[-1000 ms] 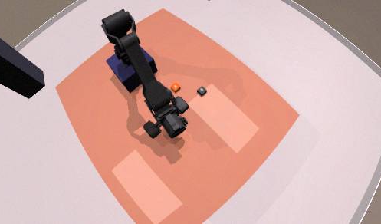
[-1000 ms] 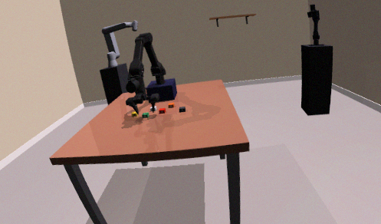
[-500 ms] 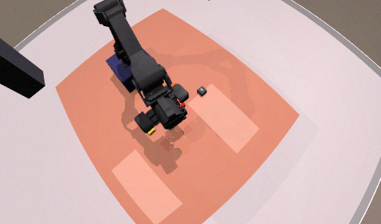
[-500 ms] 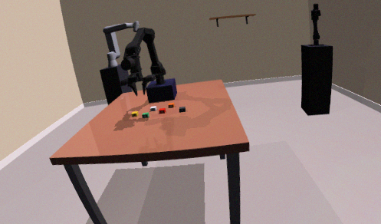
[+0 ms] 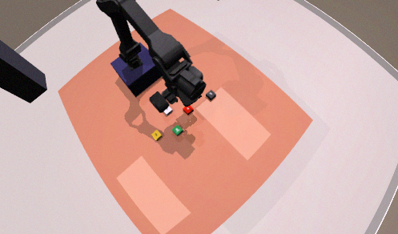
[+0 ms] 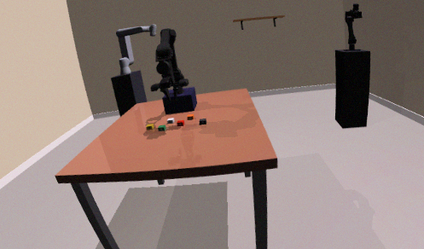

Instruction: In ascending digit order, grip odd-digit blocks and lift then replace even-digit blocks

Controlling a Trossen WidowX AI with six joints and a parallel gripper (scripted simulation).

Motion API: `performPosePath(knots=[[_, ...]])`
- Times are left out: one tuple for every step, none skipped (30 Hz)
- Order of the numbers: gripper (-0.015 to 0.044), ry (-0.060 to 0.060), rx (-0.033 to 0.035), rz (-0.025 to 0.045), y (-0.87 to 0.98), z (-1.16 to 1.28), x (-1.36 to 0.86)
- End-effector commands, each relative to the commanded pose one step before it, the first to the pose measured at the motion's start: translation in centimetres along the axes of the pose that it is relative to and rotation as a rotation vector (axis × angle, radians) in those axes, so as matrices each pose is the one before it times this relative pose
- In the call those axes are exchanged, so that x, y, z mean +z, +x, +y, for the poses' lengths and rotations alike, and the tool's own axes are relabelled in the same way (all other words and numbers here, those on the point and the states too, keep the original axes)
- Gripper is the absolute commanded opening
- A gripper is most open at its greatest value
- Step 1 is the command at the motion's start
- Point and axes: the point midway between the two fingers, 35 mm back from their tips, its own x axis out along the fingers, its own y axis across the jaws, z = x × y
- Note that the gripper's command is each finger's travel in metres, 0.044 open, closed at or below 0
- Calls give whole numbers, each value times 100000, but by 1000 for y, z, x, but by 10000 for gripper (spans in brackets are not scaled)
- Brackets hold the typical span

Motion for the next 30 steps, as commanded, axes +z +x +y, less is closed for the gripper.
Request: performPosePath(knots=[[120,-131,4,-199,-3,3552,-4258],[120,12,129,104,138,925,-1439],[120,10,106,82,147,672,-1215],[120,6,63,47,102,361,-735],[120,2,21,15,36,113,-246],[120,0,0,0,0,0,0],[120,0,0,0,0,0,0],[146,0,2,-4,354,21,58],[173,0,4,-7,1058,51,141],[199,0,2,0,1744,47,128],[225,0,-5,19,2053,-7,-21],[251,0,-10,31,1657,-57,-157],[278,0,-8,25,967,-56,-153],[304,0,-3,9,318,-22,-60],[330,0,0,0,0,0,0],[356,0,0,0,0,0,0],[382,0,0,0,0,0,0],[400,0,0,0,26,1,2],[400,0,0,0,79,2,5],[400,0,0,1,131,3,8],[400,0,0,1,162,3,9],[400,0,0,1,162,3,8],[400,0,0,1,161,2,7],[400,0,0,1,161,2,5],[400,0,0,2,161,2,4],[400,0,0,2,161,1,3],[400,0,-1,2,160,1,2],[400,0,-1,2,160,0,1],[400,0,-1,2,160,0,0],[400,0,-1,2,160,-1,-2]])
